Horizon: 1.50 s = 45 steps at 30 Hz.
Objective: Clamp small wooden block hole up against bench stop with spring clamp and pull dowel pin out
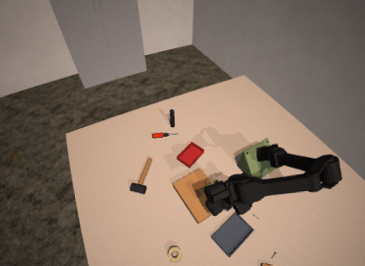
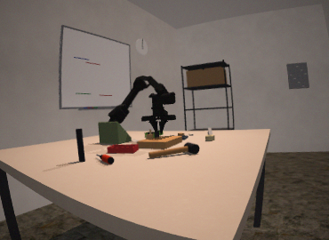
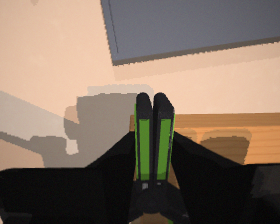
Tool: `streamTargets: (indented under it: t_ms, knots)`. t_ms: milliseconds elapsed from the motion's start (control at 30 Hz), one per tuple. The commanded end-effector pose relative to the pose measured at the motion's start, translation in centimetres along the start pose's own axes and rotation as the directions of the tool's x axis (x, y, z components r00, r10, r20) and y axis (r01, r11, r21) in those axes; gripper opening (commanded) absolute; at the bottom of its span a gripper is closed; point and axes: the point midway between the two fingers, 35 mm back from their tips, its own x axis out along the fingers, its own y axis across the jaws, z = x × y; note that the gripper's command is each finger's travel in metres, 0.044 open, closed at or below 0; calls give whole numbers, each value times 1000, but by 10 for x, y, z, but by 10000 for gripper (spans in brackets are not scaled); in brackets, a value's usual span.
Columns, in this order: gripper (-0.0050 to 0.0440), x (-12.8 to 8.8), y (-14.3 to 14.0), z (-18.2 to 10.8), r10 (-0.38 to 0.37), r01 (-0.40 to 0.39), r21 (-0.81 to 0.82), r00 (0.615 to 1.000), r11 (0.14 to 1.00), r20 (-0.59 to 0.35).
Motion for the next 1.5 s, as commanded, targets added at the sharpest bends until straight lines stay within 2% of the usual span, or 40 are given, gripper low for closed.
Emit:
streamTargets:
  t_ms: [0,1067,1267,1333,1467]
  knots:
    - [0,0,-3,-2,-1,1,-5,1000,1000,-7]
    - [0,4,-6,-1,-1,1,-5,1000,1000,-7]
    - [60,4,-6,-1,-1,1,-5,1000,1000,-7]
    - [60,4,-6,-1,-1,1,-5,1000,1000,-7]
    - [100,4,-6,-1,-1,1,-5,1000,1000,-7]
